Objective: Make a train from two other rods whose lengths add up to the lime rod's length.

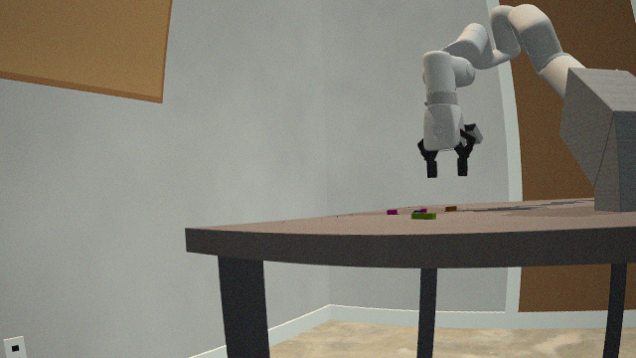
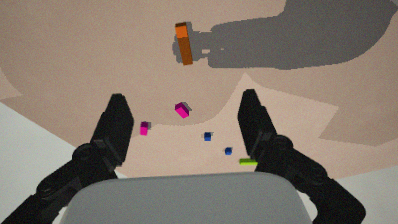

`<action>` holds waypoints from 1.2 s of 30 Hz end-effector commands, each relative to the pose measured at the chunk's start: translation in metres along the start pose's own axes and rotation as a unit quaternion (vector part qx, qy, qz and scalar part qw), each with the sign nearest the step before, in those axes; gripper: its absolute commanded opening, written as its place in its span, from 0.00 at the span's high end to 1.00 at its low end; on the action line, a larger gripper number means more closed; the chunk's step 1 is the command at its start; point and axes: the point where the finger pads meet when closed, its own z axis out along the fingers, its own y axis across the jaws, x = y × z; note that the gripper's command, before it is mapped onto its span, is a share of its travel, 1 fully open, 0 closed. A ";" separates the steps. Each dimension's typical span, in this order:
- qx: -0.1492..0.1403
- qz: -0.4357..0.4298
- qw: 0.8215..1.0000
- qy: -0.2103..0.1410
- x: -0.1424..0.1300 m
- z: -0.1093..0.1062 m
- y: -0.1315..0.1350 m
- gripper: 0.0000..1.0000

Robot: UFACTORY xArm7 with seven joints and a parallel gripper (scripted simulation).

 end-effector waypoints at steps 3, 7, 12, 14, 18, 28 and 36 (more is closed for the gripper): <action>-0.006 -0.059 0.998 -0.006 0.011 -0.001 0.000 0.00; -0.005 -0.068 0.998 -0.006 0.013 -0.001 0.000 0.00; -0.005 -0.069 0.998 -0.006 0.013 -0.001 0.000 0.76; -0.005 -0.069 0.998 -0.006 0.013 -0.001 0.000 0.76; -0.005 -0.069 0.998 -0.006 0.013 -0.001 0.000 0.76; -0.005 -0.069 0.998 -0.006 0.013 -0.001 0.000 0.76; -0.005 -0.069 0.998 -0.006 0.013 -0.001 0.000 0.76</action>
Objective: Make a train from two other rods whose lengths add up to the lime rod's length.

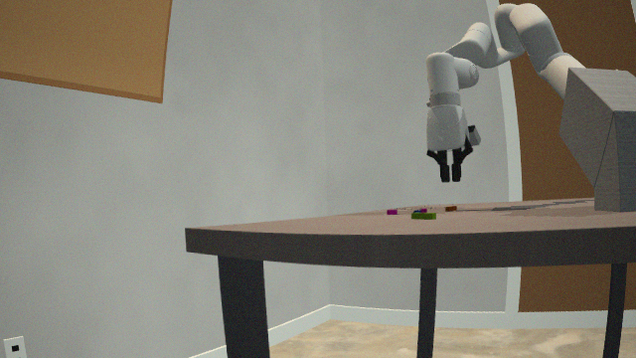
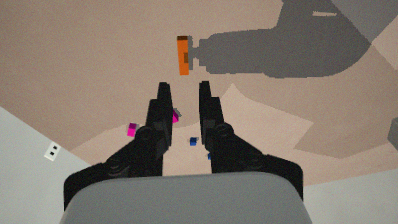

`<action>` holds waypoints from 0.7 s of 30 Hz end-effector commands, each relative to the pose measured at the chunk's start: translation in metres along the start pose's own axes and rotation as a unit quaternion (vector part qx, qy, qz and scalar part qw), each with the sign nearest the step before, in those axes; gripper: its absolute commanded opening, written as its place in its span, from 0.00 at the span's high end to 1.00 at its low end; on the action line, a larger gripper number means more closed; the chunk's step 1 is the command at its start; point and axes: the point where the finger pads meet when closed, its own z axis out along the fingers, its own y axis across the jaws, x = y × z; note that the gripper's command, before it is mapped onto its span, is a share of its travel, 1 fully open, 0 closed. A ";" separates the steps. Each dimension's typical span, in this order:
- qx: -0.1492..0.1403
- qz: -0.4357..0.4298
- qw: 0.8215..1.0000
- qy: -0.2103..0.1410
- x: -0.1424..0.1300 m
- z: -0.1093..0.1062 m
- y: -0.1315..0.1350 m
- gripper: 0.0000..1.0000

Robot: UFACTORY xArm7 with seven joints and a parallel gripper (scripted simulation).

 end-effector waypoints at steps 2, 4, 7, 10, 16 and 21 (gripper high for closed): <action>0.001 0.000 1.000 -0.001 -0.001 -0.001 -0.001 0.76; 0.001 0.000 1.000 -0.001 -0.001 -0.001 -0.001 0.76; 0.001 0.000 1.000 -0.001 -0.001 -0.001 -0.001 0.76; 0.001 0.000 1.000 -0.001 -0.001 -0.001 -0.001 0.76; 0.001 0.000 1.000 -0.001 -0.001 0.000 -0.001 0.76; 0.001 0.000 1.000 -0.001 -0.001 0.001 -0.001 0.76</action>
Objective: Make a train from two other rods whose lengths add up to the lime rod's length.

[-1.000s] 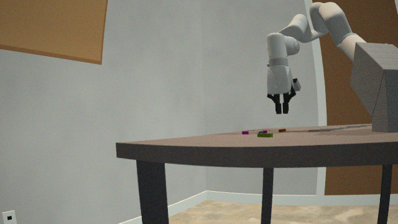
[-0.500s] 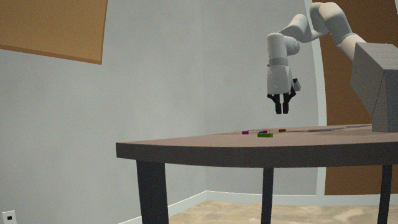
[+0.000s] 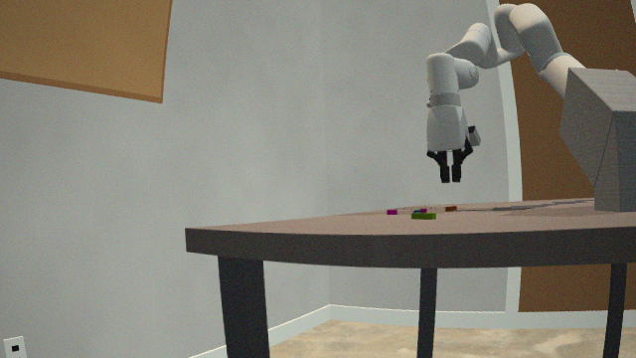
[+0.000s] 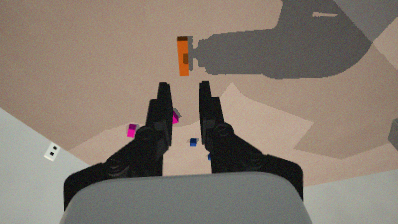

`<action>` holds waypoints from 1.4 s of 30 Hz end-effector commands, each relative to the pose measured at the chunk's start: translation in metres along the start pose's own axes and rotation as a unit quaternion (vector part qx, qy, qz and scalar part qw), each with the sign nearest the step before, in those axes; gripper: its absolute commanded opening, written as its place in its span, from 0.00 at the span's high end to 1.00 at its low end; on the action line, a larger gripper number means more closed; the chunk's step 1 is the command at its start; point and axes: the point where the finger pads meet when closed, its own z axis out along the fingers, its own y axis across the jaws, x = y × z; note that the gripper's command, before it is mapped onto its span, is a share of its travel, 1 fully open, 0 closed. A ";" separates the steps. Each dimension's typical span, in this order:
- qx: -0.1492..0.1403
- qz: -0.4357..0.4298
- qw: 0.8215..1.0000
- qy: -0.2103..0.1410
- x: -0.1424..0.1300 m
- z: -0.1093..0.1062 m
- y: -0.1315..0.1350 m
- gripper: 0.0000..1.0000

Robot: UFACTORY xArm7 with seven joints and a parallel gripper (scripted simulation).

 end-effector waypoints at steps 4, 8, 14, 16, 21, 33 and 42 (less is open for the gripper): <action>0.001 0.000 1.000 -0.001 -0.001 0.003 -0.001 0.76; 0.001 0.000 1.000 -0.001 -0.001 0.007 -0.001 0.76; 0.001 0.000 1.000 -0.001 0.000 0.013 -0.001 0.76; 0.001 0.000 1.000 -0.001 0.000 0.015 -0.001 0.76; 0.001 0.000 1.000 -0.001 0.000 0.023 -0.001 0.76; 0.001 0.000 1.000 -0.001 0.000 0.038 -0.001 0.76; 0.001 0.000 1.000 -0.001 0.000 0.047 -0.001 0.76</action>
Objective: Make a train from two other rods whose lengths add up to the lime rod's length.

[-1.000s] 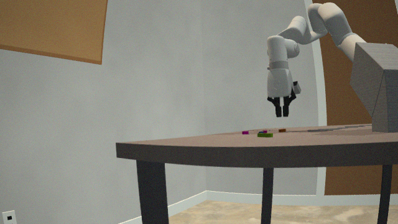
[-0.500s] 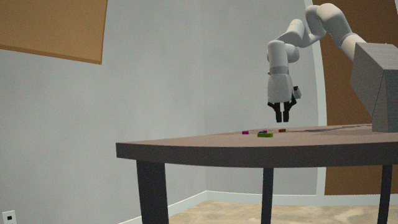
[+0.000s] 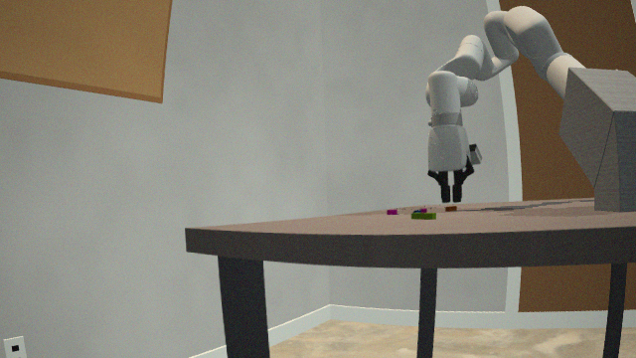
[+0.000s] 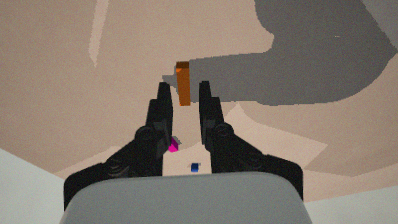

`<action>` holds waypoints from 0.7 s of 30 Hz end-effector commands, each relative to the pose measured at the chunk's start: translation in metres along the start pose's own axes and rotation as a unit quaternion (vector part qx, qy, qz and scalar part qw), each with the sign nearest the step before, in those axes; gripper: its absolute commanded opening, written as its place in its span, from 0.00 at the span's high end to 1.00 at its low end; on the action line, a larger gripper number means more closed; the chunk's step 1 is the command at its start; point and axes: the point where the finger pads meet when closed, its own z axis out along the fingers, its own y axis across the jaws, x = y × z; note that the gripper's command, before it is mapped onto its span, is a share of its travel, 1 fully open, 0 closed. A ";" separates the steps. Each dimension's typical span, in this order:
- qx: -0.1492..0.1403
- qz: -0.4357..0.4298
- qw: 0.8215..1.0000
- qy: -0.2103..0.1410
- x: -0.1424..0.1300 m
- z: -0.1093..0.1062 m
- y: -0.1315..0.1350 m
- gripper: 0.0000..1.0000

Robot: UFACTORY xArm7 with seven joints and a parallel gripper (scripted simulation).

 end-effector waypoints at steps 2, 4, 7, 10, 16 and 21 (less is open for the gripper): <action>0.001 0.000 1.000 -0.001 -0.001 0.002 -0.001 0.76; 0.001 0.000 1.000 -0.001 -0.001 0.002 -0.001 0.76; 0.001 0.000 1.000 -0.001 -0.001 0.003 -0.001 0.76; 0.001 0.000 1.000 -0.001 -0.001 0.003 -0.001 0.76; 0.001 0.000 1.000 -0.001 -0.001 0.003 -0.001 0.76; 0.001 0.000 1.000 -0.001 -0.001 0.003 -0.001 0.76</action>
